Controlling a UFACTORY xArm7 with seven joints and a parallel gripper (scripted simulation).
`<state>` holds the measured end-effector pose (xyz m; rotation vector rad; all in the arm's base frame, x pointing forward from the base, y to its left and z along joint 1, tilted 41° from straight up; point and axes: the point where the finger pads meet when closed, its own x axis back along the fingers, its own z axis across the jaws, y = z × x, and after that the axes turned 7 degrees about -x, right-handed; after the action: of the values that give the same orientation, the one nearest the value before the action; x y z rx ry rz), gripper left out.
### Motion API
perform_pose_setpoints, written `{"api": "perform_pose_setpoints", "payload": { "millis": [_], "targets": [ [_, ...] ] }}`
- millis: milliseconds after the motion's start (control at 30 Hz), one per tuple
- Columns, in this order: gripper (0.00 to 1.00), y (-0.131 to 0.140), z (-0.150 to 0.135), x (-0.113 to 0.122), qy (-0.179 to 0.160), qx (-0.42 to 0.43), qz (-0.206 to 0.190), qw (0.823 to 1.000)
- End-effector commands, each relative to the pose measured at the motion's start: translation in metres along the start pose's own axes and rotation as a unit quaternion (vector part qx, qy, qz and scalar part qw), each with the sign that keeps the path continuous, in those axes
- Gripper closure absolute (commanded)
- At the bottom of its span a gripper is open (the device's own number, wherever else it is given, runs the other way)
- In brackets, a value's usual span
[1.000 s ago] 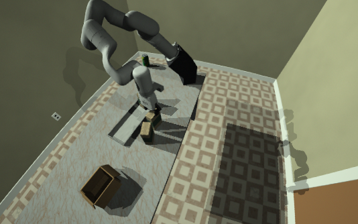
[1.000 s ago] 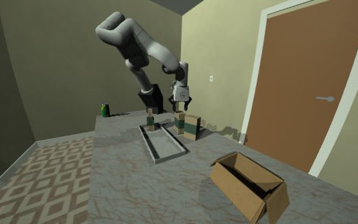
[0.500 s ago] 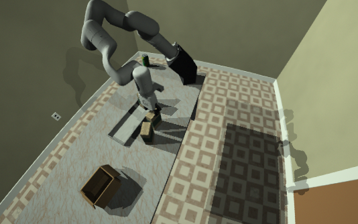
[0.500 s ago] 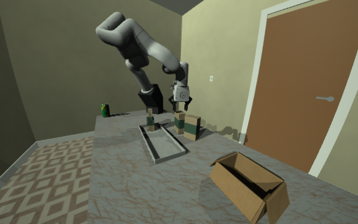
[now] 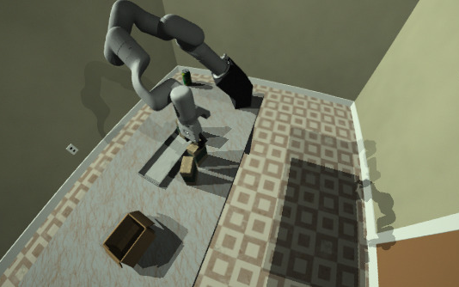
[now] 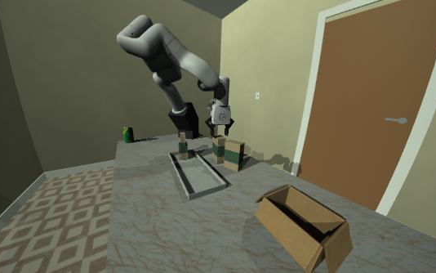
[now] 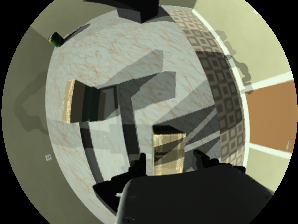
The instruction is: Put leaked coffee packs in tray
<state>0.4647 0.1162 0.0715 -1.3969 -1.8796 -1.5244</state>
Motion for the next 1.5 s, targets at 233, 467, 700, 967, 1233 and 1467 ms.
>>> {"api": "perform_pose_setpoints", "payload": {
  "millis": [233, 467, 700, 967, 1233, 1467],
  "targets": [
    [0.17, 0.001, 0.001, -0.023, 0.001, 0.0, -0.001, 1.0],
    [0.17, 0.001, 0.001, -0.034, 0.001, 0.0, -0.001, 1.0],
    [0.17, 0.001, 0.001, -0.045, 0.001, 0.0, -0.001, 1.0],
    [0.17, 0.001, 0.001, -0.047, 0.001, 0.0, -0.001, 1.0],
    [0.17, 0.001, 0.001, -0.047, 0.001, 0.0, -0.001, 1.0],
    [0.76, 0.001, 0.001, -0.047, 0.001, 0.0, -0.001, 1.0]
  ]
}}
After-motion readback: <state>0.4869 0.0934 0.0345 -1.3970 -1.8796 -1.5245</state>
